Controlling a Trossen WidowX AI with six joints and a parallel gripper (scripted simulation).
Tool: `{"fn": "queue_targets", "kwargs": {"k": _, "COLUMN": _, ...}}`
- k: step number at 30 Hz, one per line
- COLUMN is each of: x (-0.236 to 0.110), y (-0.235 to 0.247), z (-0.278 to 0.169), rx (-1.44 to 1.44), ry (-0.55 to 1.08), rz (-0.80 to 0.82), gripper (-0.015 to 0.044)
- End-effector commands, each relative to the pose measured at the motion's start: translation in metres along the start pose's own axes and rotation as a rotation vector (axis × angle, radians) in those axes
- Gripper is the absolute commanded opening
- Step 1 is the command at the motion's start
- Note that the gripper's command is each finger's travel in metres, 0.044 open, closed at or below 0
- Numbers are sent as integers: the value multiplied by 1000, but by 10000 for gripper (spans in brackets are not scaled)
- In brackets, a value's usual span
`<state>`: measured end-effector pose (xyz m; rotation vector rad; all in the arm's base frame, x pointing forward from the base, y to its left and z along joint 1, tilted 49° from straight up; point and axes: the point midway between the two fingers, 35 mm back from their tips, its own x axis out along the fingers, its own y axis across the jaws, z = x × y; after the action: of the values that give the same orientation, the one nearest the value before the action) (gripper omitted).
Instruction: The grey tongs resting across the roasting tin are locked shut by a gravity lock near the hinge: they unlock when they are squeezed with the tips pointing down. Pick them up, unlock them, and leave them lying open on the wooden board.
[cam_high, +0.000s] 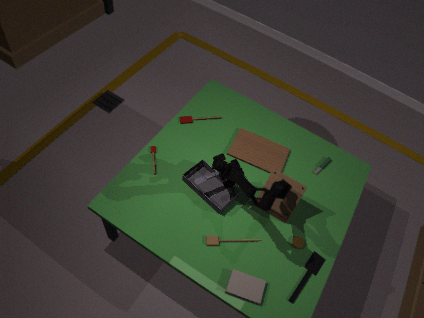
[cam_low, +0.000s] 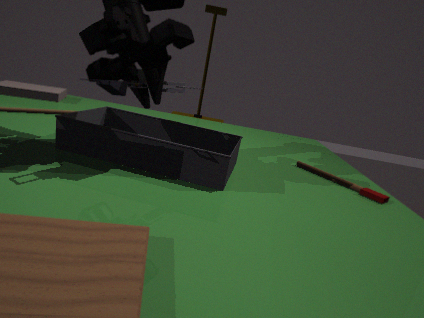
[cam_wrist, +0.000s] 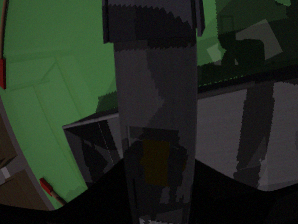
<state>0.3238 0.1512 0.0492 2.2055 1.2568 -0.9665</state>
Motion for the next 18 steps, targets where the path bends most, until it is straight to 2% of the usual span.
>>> {"fn": "queue_targets", "kwargs": {"k": 1, "x": -5, "y": 3, "z": -2, "rx": -7, "ry": 6, "rz": 0, "gripper": -150}}
{"fn": "queue_targets", "kwargs": {"k": 8, "x": -4, "y": 2, "z": -2, "rx": -25, "ry": -4, "rz": -28, "gripper": -150}}
{"fn": "queue_targets", "kwargs": {"k": 18, "x": 1, "y": 0, "z": 0, "rx": -125, "ry": -31, "rz": -197, "gripper": -150}}
